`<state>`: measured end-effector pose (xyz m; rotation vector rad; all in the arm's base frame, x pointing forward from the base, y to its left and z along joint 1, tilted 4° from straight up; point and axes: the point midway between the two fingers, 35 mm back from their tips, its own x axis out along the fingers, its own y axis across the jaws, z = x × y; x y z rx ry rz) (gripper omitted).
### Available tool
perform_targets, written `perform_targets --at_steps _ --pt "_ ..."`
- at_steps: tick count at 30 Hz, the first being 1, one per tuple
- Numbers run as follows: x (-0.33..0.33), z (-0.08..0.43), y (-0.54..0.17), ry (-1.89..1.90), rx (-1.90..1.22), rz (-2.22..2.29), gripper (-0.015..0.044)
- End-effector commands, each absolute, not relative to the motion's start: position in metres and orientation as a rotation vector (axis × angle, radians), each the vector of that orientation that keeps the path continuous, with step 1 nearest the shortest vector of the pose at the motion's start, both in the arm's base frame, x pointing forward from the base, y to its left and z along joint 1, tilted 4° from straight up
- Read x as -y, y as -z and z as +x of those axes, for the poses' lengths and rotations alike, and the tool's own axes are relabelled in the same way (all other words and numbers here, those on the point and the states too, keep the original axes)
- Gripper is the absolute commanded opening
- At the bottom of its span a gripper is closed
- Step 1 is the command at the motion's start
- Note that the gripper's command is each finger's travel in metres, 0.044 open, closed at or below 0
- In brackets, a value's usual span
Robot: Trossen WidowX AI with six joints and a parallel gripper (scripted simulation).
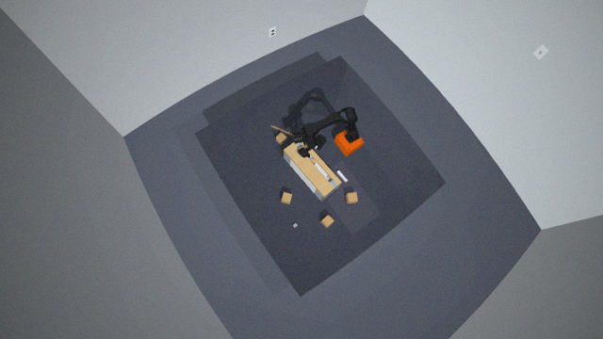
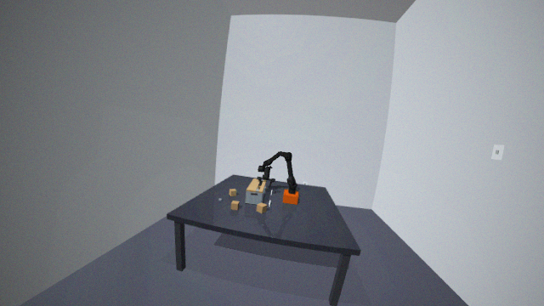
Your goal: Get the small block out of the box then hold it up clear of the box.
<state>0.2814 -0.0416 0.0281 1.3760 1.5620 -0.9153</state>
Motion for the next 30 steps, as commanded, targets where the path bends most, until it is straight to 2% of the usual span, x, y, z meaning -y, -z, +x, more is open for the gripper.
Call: perform_targets --at_steps 1,30 --pt "0.035 0.281 -0.029 0.914 -1.562 1.376 0.04" --pt "-0.04 0.271 -0.032 0.912 -1.567 1.38 0.04"
